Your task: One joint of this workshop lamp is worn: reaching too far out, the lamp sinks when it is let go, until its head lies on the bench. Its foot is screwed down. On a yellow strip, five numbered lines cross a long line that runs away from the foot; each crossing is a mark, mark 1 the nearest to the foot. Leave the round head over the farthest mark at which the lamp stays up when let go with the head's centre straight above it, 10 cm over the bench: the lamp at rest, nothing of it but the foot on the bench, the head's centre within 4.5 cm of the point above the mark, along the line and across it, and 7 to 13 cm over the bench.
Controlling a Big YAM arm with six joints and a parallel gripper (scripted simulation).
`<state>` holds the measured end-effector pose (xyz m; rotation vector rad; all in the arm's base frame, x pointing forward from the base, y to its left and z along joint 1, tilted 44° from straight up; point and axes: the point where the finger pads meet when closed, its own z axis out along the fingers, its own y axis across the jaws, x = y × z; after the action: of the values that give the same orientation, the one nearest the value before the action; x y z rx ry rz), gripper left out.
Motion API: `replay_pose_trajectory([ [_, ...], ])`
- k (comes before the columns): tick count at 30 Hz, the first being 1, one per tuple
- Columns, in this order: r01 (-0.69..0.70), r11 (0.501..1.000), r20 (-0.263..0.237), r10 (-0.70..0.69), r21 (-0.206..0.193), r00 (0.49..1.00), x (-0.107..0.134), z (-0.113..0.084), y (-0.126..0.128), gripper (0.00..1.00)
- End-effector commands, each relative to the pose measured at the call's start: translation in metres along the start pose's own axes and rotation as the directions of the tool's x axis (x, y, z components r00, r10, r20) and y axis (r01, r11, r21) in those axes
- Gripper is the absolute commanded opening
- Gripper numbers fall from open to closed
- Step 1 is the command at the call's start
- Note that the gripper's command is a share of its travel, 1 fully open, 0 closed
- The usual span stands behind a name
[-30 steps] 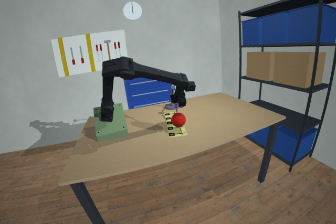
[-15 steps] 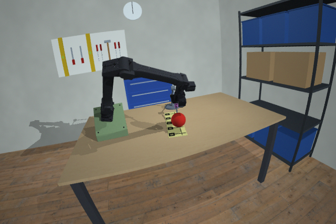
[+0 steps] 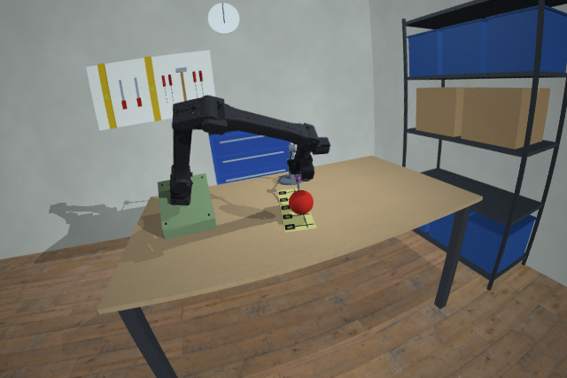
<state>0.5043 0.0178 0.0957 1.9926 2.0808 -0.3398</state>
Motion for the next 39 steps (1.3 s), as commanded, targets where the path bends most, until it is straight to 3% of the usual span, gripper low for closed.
replay_pose_trajectory([
  [1, -0.027, 0.996, 0.031, 0.030, -0.086, 0.999, -0.058, -0.041, 0.027, 0.00],
  [27, -0.027, 0.996, 0.031, 0.030, -0.086, 0.999, -0.058, -0.041, 0.027, 0.00],
  [28, -0.027, 0.996, 0.031, 0.030, -0.086, 0.999, -0.058, -0.041, 0.027, 1.00],
  [32, -0.034, 0.993, 0.043, 0.038, -0.110, 0.998, -0.077, -0.052, 0.035, 1.00],
  [39, -0.012, 0.999, 0.014, 0.012, -0.043, 1.000, -0.025, -0.020, 0.012, 1.00],
])
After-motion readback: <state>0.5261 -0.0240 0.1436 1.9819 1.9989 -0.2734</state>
